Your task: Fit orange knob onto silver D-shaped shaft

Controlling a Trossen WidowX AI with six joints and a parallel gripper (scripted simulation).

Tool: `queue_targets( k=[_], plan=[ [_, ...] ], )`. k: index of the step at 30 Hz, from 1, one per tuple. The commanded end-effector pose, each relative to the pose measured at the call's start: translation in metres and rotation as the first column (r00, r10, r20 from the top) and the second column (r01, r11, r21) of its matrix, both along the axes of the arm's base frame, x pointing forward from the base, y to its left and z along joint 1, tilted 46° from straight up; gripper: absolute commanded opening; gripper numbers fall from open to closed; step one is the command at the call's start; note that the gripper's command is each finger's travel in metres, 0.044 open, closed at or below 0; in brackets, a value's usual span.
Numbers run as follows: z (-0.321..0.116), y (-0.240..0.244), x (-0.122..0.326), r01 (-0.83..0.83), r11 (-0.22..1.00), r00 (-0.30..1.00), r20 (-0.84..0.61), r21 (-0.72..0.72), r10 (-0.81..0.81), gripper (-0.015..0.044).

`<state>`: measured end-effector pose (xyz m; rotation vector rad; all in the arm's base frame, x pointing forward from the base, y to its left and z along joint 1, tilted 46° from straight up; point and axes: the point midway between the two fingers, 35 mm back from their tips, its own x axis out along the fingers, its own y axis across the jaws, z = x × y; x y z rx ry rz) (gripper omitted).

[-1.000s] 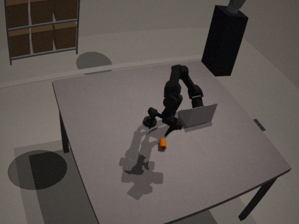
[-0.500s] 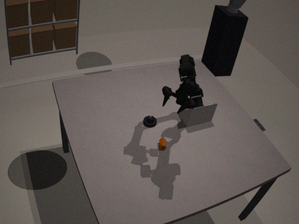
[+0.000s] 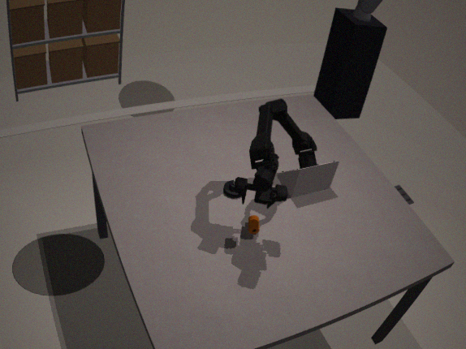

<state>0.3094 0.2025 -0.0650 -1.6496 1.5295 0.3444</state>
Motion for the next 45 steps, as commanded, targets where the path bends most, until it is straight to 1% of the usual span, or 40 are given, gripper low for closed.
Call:
queue_targets(
  k=[1,5,9,44,45],
  plan=[
    [-0.032,-0.032,-0.003,0.055,0.998,0.996,-0.074,0.003,-0.055,0.0440],
    [-0.033,-0.033,-0.003,0.055,0.998,0.996,-0.074,0.003,-0.055,0.0440],
    [-0.050,-0.048,-0.001,0.055,0.998,0.996,-0.073,0.002,-0.055,0.0440],
    [-0.084,-0.080,0.005,0.055,0.998,0.996,-0.072,0.000,-0.055,0.0440],
    [-0.084,-0.080,0.005,0.055,0.998,0.996,-0.072,0.000,-0.055,0.0414]
  ],
)
